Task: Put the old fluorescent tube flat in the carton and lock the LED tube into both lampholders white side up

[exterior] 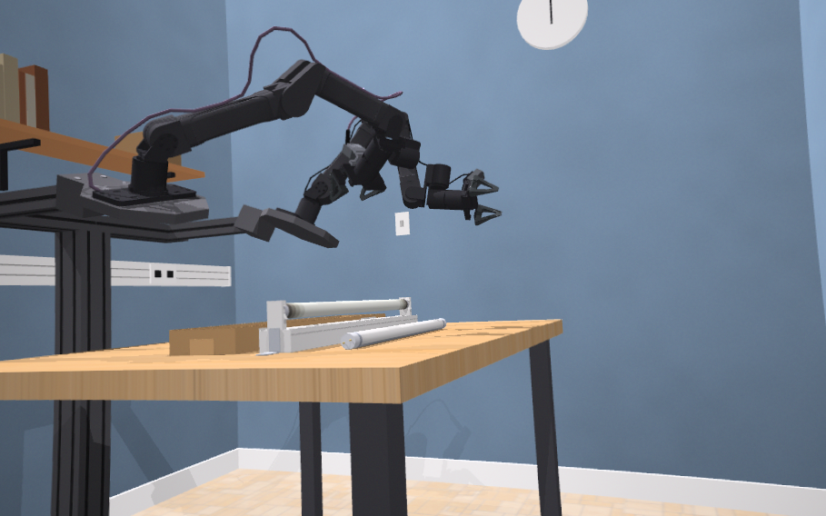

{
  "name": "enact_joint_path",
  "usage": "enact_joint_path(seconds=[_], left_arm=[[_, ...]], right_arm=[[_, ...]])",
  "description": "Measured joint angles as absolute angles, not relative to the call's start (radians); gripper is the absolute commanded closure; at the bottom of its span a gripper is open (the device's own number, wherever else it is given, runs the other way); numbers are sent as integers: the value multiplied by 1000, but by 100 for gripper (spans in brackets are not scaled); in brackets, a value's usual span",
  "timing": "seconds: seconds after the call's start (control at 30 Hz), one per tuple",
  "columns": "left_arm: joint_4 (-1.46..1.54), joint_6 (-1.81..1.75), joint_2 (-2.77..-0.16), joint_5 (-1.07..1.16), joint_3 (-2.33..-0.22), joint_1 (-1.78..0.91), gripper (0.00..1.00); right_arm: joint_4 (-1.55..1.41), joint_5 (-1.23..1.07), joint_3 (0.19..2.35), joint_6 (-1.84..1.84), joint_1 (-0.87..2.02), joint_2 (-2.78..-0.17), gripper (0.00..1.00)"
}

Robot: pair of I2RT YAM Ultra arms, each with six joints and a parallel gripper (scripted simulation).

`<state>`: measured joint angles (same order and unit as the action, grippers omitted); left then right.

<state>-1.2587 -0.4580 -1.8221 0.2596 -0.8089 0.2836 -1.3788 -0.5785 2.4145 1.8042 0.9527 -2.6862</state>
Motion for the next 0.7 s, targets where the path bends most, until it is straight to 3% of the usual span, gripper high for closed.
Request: enact_joint_path(seconds=[0.57,0.6,0.7], left_arm=[[-1259,-458,-1822,260,-809,284,0],[-1259,-458,-1822,260,-809,284,51],[-1259,-458,-1822,260,-809,284,51]], right_arm=[[-1379,-579,2415,1804,953,-2686,0],[-1379,-579,2415,1804,953,-2686,0],[-1379,-579,2415,1804,953,-2686,0]])
